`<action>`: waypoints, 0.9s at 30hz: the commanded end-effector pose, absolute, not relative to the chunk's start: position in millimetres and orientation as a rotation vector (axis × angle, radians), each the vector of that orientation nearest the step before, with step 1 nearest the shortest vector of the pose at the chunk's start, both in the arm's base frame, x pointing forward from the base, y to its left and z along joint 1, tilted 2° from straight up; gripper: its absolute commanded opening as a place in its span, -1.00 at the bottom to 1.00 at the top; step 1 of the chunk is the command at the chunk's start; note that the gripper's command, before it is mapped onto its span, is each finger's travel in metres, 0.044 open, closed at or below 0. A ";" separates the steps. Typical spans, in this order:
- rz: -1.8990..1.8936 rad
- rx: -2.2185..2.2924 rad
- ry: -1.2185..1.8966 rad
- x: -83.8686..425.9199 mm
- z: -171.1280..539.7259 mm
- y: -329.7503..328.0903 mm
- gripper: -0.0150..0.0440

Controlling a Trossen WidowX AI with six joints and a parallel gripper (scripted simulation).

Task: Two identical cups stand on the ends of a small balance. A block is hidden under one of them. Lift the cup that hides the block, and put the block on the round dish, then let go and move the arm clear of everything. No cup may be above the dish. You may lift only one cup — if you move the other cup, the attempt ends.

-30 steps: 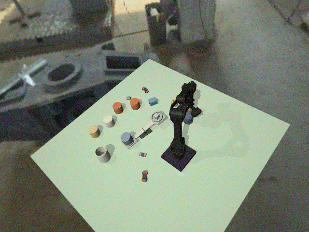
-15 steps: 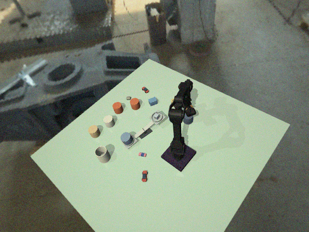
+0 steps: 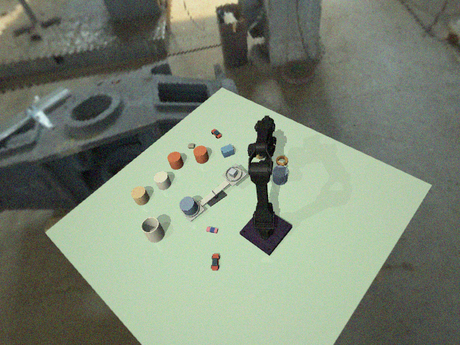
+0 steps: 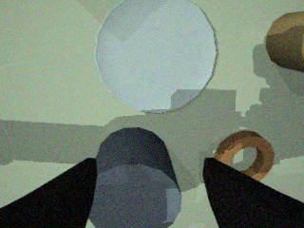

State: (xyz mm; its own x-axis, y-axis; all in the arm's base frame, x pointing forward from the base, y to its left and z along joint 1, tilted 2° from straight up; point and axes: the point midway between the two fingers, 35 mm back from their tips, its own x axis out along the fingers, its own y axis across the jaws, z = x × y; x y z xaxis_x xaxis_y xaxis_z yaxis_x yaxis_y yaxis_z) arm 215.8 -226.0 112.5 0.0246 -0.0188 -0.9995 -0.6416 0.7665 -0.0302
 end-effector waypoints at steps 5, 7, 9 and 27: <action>0.327 -0.365 1.515 232.9 119.0 -210.5 0.39; 0.275 -0.309 1.522 236.8 120.3 -206.2 0.39; 0.223 -0.253 1.527 240.6 121.5 -201.8 0.39; -0.241 0.252 1.522 271.1 132.8 -159.3 0.39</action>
